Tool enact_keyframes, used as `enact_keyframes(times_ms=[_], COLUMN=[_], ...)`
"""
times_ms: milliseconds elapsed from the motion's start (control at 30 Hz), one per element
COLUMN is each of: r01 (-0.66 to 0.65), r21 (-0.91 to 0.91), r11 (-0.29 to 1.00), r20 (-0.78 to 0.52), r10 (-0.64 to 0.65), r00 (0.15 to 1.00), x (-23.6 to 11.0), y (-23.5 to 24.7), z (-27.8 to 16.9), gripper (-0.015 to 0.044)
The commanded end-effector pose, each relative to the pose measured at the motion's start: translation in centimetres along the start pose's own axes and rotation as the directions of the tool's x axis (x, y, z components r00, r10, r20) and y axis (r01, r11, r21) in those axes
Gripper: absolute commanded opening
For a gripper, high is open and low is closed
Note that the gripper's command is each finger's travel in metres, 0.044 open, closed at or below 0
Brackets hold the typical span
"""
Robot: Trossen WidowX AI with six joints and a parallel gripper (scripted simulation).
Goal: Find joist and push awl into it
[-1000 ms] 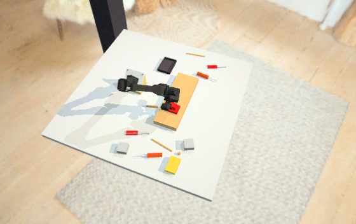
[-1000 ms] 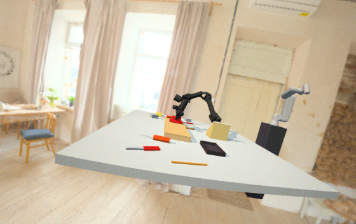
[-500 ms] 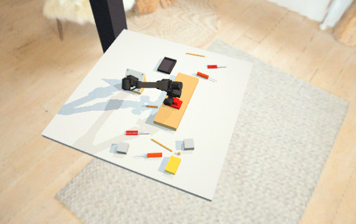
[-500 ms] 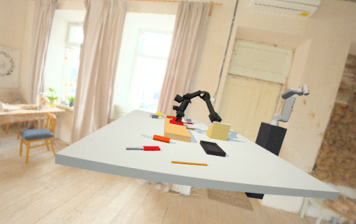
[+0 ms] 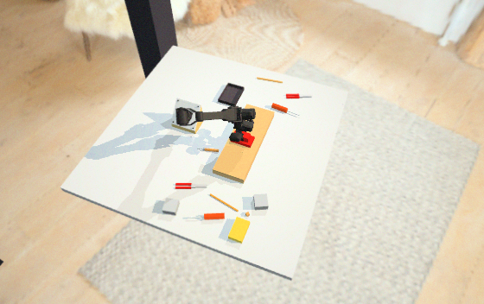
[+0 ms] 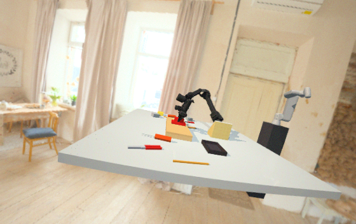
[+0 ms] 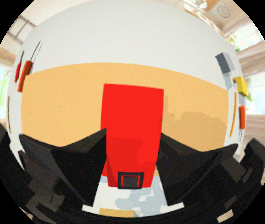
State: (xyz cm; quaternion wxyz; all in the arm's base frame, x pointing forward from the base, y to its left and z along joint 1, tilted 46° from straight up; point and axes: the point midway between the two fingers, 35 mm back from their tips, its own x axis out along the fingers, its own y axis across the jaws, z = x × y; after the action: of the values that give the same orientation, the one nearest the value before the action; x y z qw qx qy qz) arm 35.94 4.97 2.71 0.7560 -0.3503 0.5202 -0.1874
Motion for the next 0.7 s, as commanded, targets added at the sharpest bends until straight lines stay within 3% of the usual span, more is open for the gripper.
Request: enact_keyframes(times_ms=[0, 667], r01=[-0.010, -0.013], r21=[0.002, 0.003], r11=[1.000, 1.000], r20=[0.000, 0.001], r10=[0.010, 0.013], r00=[1.000, 1.000], x=[0.0, -0.1], y=[1.4, 7.8], z=[0.1, 0.1], gripper=[0.0000, 0.0000])
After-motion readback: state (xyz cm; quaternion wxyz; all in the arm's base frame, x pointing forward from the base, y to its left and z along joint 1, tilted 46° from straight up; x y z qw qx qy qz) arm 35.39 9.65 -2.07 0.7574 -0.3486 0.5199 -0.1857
